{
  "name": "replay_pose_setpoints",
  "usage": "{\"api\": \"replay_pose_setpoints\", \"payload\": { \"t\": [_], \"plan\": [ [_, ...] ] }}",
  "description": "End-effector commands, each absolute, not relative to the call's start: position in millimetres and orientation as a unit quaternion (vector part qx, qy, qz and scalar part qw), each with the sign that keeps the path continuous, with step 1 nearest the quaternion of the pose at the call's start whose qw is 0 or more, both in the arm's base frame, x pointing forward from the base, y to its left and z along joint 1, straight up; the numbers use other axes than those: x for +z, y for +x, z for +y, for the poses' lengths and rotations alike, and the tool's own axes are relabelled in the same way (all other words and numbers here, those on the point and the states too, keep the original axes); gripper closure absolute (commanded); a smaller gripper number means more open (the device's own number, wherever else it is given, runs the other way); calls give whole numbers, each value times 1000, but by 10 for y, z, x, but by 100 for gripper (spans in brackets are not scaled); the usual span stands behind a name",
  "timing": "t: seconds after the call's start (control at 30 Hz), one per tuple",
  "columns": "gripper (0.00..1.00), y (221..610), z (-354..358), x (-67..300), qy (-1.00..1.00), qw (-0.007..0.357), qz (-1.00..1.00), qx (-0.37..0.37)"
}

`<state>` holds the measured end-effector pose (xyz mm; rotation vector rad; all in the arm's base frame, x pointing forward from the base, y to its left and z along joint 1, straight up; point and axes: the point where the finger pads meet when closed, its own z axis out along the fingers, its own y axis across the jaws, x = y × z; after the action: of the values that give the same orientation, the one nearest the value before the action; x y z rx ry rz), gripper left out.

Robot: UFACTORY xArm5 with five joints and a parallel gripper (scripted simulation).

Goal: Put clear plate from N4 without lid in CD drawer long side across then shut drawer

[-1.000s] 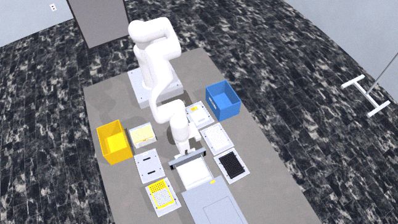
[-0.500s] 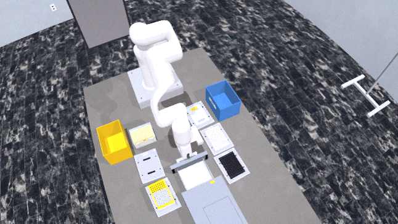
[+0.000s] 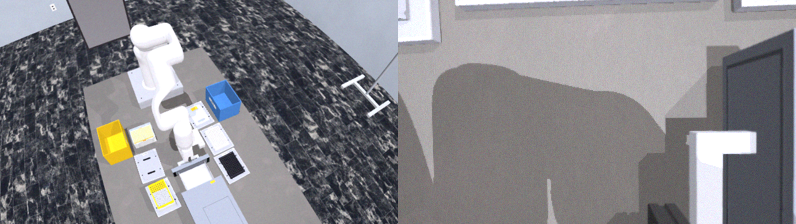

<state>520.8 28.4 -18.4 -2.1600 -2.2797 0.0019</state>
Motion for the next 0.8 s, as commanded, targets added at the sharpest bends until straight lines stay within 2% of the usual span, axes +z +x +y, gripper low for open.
{"api": "replay_pose_setpoints", "payload": {
  "t": [0.0,0.77],
  "plan": [
    [100,5293,288,-164,-688,-1,-726,-1],
    [100,5635,307,-162,-688,-1,-726,-1]
  ]
}}
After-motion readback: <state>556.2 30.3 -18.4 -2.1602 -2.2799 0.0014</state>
